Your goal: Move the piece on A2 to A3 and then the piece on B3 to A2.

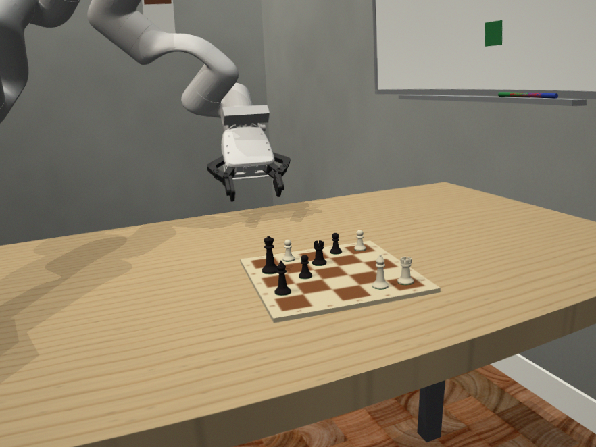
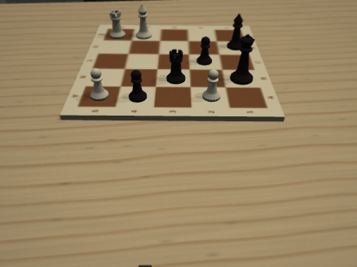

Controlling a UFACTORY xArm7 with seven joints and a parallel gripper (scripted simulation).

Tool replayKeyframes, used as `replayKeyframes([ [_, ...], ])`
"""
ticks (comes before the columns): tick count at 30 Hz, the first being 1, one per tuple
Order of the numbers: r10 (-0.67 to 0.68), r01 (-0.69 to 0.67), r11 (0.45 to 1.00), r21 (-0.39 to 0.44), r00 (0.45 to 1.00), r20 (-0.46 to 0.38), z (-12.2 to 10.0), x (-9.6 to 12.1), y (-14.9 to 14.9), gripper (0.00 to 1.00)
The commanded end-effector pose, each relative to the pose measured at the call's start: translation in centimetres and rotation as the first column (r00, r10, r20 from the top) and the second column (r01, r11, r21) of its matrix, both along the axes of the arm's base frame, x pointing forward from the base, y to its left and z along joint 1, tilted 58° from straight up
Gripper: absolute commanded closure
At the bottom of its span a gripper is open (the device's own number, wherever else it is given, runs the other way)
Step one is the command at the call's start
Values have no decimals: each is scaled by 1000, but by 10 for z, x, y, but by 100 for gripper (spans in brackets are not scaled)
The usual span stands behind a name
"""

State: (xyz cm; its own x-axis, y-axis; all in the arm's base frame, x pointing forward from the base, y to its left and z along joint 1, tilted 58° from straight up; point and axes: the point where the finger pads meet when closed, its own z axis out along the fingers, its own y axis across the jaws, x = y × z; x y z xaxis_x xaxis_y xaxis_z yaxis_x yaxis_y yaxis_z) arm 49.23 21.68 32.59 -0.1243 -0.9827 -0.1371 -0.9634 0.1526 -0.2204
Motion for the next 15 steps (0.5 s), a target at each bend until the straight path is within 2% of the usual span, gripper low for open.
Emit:
replayKeyframes([
  [1,-3,3,1000,1,1000,3,1,1,-2,0],
  [10,-3,3,1000,0,1000,2,2,1,-3,0],
  [15,-4,4,1000,-1,1000,1,11,-4,-16,0],
])
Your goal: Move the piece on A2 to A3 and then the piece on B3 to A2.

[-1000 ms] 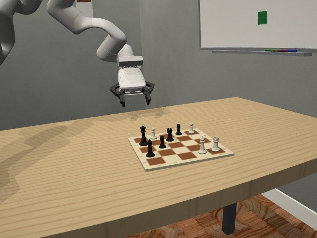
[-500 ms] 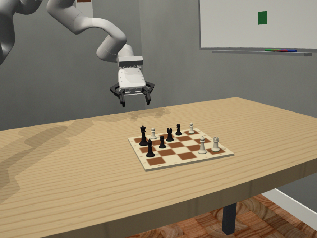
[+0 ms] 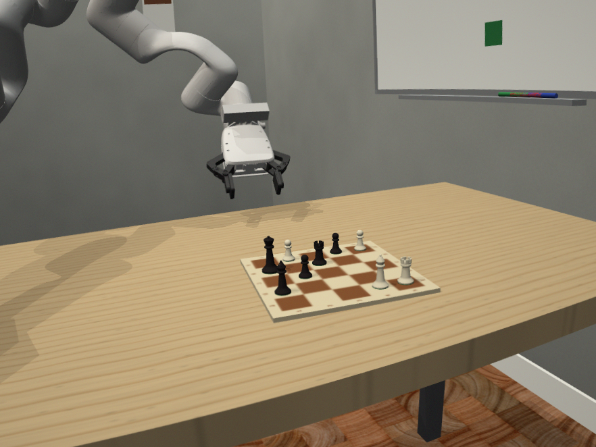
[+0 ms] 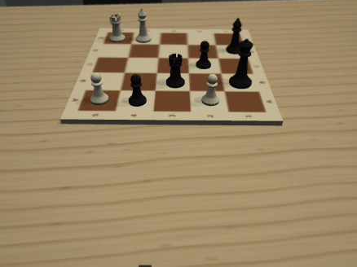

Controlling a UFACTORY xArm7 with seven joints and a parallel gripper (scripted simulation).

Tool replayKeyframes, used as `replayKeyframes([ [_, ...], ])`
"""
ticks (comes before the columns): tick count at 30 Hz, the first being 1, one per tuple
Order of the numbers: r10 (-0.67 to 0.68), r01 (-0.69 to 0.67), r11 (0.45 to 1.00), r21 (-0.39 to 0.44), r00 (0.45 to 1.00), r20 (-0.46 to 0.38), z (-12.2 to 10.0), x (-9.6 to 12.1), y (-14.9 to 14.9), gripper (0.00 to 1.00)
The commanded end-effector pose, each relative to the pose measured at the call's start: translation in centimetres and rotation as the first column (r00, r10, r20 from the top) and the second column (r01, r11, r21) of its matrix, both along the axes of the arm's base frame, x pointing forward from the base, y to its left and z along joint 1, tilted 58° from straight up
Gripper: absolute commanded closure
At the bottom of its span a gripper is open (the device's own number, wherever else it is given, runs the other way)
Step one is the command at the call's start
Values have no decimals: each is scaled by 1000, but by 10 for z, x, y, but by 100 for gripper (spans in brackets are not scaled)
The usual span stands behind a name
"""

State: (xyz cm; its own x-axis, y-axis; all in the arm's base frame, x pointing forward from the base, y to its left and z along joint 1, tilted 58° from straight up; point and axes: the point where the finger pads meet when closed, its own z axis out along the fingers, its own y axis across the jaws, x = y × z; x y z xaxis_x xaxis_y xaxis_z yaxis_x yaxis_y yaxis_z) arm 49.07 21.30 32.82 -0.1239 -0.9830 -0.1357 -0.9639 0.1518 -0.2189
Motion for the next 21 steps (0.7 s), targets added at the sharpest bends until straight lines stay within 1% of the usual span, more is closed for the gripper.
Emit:
replayKeyframes([
  [1,-4,4,1000,0,1000,3,9,-2,-12,0],
  [2,-4,4,1000,0,1000,3,9,-2,-12,0],
  [10,-4,4,1000,0,1000,3,36,-16,-54,0],
  [13,-4,4,1000,0,1000,3,43,-19,-65,0],
  [21,-4,4,1000,0,1000,3,47,-21,-69,0],
])
